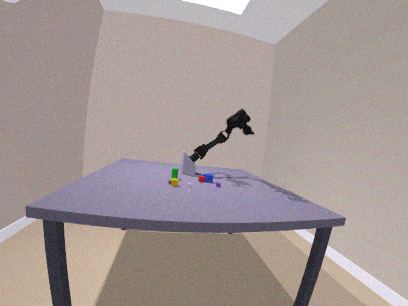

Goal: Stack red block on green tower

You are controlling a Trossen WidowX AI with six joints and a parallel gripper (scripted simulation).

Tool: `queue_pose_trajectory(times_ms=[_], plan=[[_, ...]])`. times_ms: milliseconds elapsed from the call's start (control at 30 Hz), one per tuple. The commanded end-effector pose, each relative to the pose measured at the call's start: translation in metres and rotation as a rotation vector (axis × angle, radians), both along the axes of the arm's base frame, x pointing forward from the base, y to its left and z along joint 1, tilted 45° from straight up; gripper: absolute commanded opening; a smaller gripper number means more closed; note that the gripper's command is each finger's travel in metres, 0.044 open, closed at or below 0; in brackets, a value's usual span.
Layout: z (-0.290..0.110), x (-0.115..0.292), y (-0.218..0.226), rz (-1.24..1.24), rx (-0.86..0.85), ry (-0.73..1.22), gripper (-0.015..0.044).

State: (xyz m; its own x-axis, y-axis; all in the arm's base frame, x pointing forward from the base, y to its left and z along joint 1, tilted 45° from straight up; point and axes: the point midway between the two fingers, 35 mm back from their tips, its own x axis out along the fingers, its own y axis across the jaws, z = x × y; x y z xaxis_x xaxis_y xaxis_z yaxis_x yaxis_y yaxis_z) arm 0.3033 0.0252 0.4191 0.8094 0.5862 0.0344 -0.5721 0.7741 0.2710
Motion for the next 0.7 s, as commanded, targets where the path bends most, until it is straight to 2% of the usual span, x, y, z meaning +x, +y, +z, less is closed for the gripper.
queue_pose_trajectory(times_ms=[0,300,667], plan=[[-0.057,0.031,-0.012,-0.03,0.123,0.275,0.044],[-0.182,0.053,-0.024,-0.116,0.345,0.851,0.044],[-0.314,0.009,-0.019,-0.266,0.554,1.57,0.044]])
